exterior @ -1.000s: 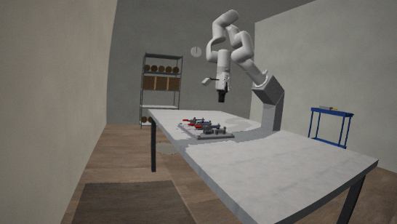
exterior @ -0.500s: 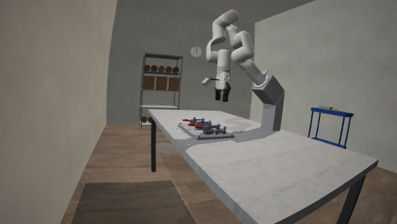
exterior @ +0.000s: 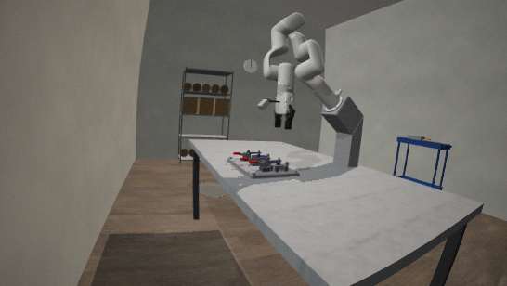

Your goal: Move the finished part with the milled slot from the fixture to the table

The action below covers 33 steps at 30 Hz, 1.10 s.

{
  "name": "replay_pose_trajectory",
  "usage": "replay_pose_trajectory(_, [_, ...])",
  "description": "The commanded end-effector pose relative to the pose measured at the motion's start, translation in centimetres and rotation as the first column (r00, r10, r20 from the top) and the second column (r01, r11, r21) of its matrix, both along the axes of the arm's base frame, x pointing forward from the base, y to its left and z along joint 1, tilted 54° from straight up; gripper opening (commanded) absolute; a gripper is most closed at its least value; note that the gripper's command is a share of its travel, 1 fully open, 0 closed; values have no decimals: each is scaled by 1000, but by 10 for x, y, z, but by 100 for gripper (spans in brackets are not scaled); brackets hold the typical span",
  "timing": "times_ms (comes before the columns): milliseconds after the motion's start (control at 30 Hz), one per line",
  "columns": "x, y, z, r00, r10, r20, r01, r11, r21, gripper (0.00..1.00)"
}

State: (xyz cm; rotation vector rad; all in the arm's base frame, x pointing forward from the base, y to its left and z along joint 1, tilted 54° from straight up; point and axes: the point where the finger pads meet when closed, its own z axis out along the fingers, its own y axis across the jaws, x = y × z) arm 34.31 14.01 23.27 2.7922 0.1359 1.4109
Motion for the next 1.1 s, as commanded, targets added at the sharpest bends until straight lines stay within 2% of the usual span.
replay_pose_trajectory(0, [0,0,1,1000,1,2,-1,1000,1,100])
replay_pose_trajectory(533, [0,0,1,1000,1,2,-1,1000,1,100])
replay_pose_trajectory(567, [0,0,1,1000,1,2,-1,1000,1,47])
replay_pose_trajectory(1067, [0,0,1,1000,1,2,-1,1000,1,47])
